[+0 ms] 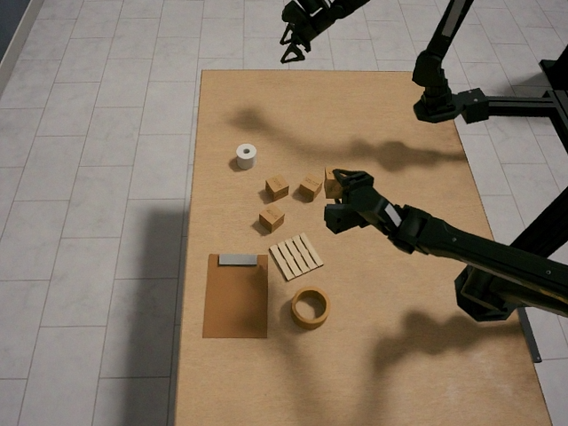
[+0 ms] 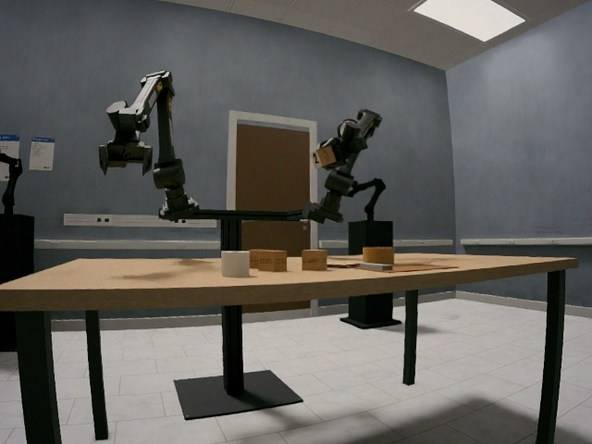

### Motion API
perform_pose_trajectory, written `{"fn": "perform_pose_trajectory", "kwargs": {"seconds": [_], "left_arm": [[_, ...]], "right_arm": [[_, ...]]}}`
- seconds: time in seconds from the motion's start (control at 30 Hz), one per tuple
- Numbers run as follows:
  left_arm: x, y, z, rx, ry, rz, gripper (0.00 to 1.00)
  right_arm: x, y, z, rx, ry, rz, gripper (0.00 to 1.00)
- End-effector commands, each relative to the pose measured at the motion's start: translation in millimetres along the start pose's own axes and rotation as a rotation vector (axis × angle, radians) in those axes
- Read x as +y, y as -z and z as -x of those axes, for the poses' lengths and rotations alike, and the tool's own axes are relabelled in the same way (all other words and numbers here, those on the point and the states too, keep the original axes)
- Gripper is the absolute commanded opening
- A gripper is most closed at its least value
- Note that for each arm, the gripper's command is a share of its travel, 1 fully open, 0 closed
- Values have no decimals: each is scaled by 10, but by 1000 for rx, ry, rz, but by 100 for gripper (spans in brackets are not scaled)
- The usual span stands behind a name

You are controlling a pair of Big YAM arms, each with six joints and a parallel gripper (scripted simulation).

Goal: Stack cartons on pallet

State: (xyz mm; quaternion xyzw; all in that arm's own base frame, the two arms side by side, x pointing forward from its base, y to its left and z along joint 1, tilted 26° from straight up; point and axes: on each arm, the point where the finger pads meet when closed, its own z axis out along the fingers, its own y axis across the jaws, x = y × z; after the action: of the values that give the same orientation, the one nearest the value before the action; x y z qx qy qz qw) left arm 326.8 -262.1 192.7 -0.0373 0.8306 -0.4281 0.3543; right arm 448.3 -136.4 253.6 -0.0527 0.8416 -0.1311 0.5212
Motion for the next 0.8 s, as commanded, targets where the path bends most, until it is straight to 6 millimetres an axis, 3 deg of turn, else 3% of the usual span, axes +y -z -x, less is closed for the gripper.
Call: {"fn": "perform_pose_trajectory", "kwargs": {"seconds": [0.0,0.03,0.2,0.33,0.5,0.57,0.63,0.7,0.77], "left_arm": [[-20,-13,73,-22,-5,-28,50],[-105,16,73,-22,-13,-55,50],[-70,23,49,-14,-23,-59,50],[-225,51,215,-35,-29,-77,50],[-213,17,181,-26,-29,-74,50],[-213,17,181,-26,-29,-74,50],[-213,17,181,-26,-28,-74,50],[-125,19,63,-7,-14,-60,50],[-125,19,63,-7,-14,-60,50]], "right_arm": [[-54,15,142,-23,12,-10,100],[-54,15,142,-23,12,-10,100],[-54,15,142,-23,12,-10,100],[-54,15,142,-23,12,-10,100],[208,-165,240,-73,-133,49,100],[208,-165,240,-73,-133,49,100],[451,-280,328,-112,-217,107,100],[843,-416,434,-159,-301,202,100],[1191,-486,366,-164,-371,281,100]]}}
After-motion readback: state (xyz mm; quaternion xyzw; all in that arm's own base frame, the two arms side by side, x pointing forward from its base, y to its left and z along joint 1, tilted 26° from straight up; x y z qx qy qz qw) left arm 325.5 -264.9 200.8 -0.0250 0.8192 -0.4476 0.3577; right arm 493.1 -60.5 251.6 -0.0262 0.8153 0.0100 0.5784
